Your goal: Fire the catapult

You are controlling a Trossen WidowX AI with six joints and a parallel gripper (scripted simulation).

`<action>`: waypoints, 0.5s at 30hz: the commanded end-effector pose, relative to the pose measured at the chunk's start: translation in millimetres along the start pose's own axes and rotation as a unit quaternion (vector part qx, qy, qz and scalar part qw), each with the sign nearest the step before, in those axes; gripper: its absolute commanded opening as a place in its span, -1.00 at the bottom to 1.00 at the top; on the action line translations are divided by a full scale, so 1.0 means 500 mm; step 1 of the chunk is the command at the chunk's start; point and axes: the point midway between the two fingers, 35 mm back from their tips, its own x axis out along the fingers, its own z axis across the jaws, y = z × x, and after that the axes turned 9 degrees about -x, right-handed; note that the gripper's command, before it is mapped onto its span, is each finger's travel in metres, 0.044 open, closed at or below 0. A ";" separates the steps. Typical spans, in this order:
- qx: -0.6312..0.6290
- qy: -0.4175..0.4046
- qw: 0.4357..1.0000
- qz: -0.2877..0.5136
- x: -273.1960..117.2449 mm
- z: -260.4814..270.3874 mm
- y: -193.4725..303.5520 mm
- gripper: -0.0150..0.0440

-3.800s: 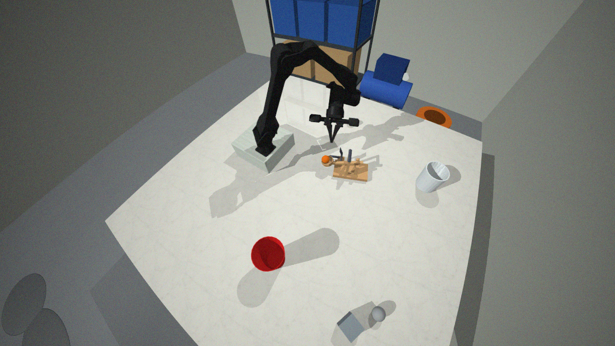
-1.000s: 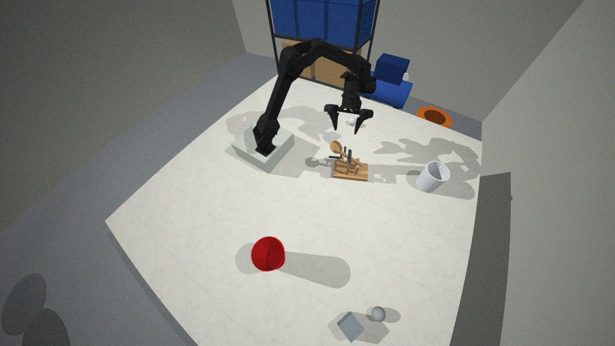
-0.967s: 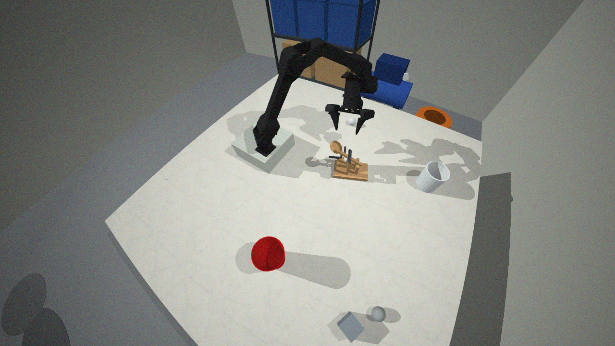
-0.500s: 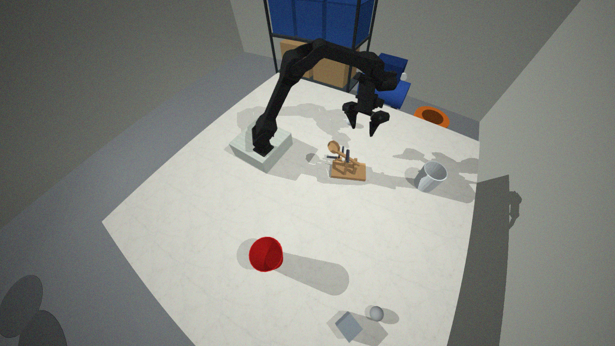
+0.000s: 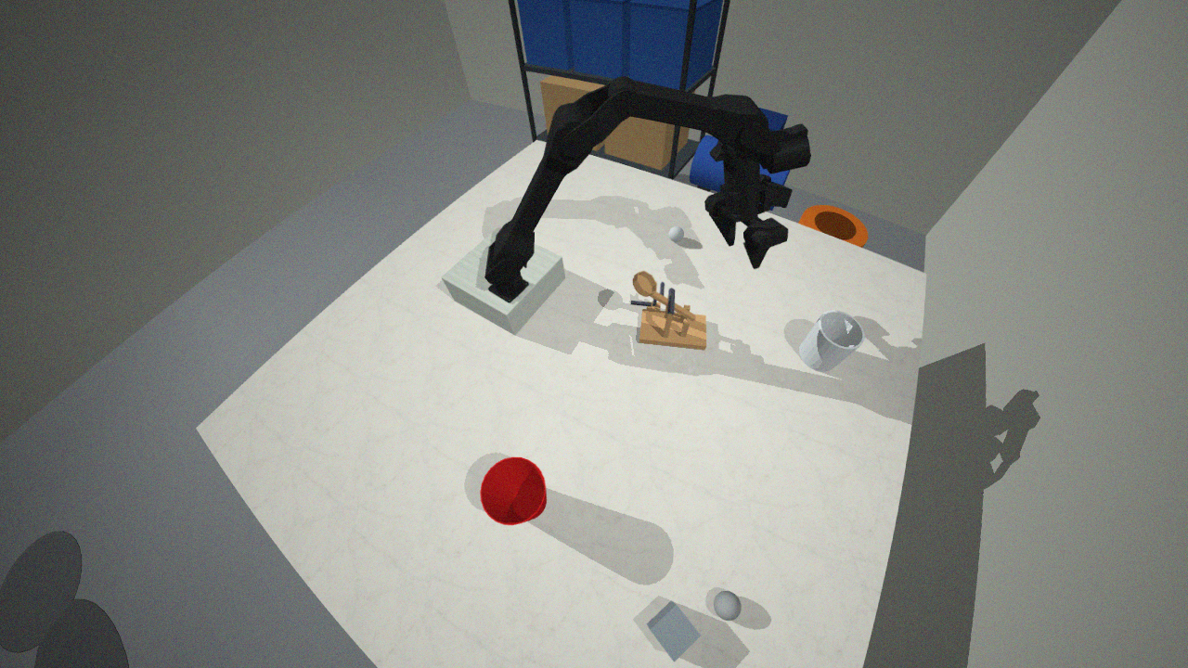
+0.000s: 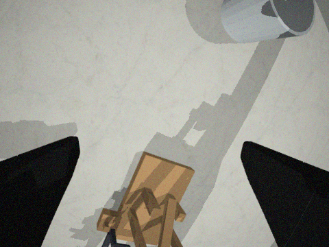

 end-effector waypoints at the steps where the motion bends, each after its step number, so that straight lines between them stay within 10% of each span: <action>1: 0.043 0.000 0.999 -0.028 -0.003 -0.038 -0.019 1.00; 15: 0.203 -0.001 0.965 -0.167 -0.065 -0.231 -0.074 1.00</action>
